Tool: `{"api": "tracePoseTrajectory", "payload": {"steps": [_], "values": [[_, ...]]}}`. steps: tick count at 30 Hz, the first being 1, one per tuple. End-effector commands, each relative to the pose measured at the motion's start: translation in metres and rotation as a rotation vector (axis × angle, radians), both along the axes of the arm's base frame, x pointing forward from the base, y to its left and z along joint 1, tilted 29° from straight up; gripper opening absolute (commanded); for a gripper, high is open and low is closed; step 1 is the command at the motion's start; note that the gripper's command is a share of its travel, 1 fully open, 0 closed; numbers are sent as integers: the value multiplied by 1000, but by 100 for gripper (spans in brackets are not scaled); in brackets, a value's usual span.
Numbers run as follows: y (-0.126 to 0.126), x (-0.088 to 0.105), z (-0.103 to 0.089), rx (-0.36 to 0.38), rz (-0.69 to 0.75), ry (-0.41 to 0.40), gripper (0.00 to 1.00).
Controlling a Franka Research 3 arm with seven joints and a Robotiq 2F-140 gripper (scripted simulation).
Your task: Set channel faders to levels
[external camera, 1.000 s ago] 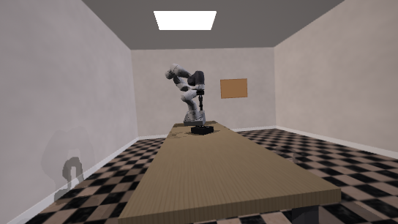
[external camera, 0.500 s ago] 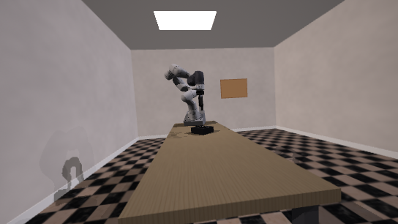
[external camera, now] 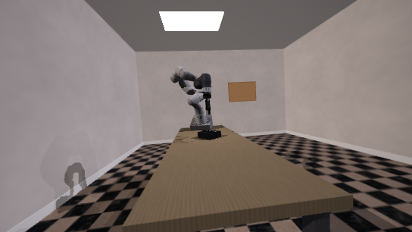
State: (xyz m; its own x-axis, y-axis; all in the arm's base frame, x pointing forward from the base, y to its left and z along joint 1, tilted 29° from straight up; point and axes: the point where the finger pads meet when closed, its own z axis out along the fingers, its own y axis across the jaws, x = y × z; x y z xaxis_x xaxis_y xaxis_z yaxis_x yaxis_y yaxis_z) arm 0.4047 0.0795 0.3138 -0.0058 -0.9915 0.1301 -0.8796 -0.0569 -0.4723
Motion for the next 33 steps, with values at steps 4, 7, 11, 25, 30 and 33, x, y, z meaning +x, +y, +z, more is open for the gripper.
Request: {"api": "tracePoseTrajectory", "payload": {"steps": [4,7,11,25,30,33], "values": [[0,0,-1,-5,7,2,100],[-1,1,-2,36,-62,-6,100],[-5,8,-5,180,-308,-30,100],[-51,54,-24,408,-734,-18,100],[-54,56,-25,500,-895,-20,100],[-54,56,-25,556,-983,-23,100]]}}
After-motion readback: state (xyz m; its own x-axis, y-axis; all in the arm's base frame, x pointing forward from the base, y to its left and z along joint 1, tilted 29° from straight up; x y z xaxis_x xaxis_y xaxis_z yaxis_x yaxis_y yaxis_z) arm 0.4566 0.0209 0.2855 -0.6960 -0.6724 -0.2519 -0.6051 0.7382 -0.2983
